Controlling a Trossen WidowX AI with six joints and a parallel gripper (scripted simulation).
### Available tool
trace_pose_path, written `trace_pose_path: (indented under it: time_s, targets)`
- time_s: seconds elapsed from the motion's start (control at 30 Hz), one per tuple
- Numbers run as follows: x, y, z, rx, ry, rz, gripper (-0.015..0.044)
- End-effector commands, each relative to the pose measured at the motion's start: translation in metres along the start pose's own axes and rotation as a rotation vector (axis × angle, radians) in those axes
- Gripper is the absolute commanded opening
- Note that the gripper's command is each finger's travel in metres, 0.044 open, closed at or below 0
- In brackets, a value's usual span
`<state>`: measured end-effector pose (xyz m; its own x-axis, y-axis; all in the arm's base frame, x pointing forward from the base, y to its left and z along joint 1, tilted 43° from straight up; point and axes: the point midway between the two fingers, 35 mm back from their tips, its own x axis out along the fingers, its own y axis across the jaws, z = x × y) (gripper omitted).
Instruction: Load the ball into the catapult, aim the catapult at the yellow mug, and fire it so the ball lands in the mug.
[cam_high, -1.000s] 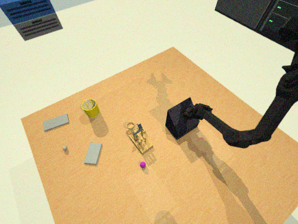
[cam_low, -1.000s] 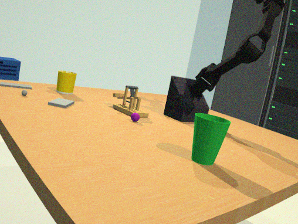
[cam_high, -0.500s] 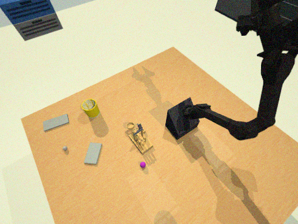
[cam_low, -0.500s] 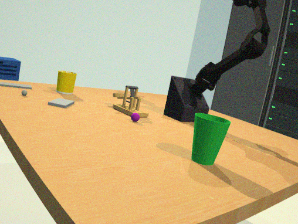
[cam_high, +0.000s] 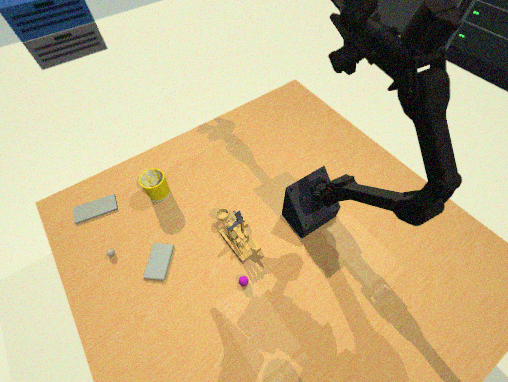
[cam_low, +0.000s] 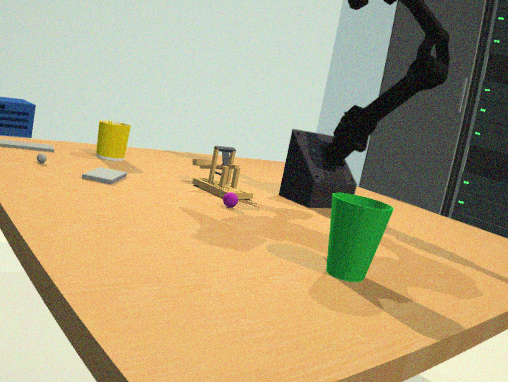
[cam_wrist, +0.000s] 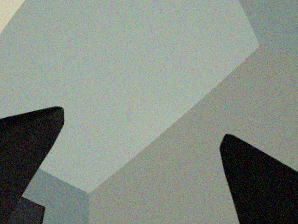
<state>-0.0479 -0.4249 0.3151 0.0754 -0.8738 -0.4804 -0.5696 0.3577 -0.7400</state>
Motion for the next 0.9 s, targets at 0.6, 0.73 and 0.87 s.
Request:
trace_pose_path:
  time_s: [0.6,0.73,0.87]
  targets:
    - [0.050,0.006,0.247,-0.113,-0.705,0.149,0.0440]
    - [0.043,0.013,0.291,-0.147,-0.829,0.192,0.0440]
    - [0.031,0.023,0.334,-0.185,-0.951,0.243,0.0440]
